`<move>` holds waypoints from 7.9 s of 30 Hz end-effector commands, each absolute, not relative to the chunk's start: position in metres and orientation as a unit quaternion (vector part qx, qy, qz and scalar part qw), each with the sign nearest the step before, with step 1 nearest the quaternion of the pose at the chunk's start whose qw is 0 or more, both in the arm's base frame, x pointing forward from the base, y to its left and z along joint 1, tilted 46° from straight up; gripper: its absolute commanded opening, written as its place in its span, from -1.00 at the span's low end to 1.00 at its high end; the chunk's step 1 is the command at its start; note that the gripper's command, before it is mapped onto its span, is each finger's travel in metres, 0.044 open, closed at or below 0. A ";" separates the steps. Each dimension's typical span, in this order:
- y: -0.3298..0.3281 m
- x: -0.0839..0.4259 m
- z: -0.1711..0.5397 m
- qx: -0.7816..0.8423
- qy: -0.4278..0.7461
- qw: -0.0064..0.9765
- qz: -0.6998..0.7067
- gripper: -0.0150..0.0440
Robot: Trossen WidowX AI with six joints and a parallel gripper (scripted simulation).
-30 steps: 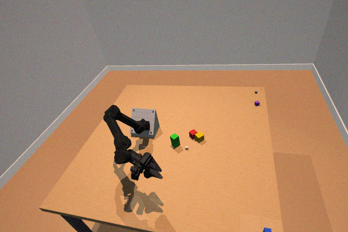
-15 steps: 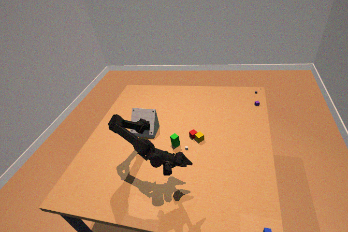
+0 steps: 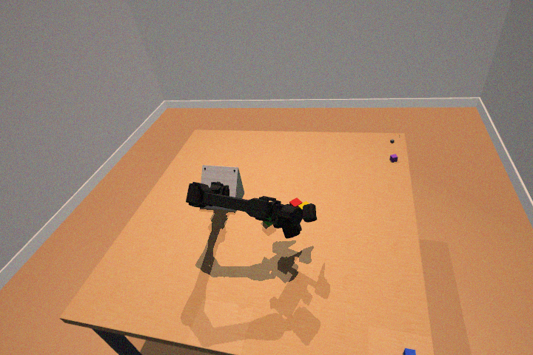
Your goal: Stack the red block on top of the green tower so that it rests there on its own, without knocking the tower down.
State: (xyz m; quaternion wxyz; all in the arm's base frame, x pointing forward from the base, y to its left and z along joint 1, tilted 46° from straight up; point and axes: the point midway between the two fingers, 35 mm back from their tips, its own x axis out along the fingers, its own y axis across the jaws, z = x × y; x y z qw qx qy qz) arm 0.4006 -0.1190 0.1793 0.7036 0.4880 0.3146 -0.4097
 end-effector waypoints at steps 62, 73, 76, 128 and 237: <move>-0.037 0.348 -0.015 0.017 0.501 0.683 -0.531 1.00; -0.050 0.346 -0.027 0.016 0.501 0.683 -0.532 1.00; -0.054 0.346 -0.030 0.016 0.501 0.683 -0.532 1.00; -0.002 0.351 0.020 0.017 0.502 0.683 -0.531 -0.49; -0.047 0.237 0.090 0.016 0.505 0.680 -0.532 0.13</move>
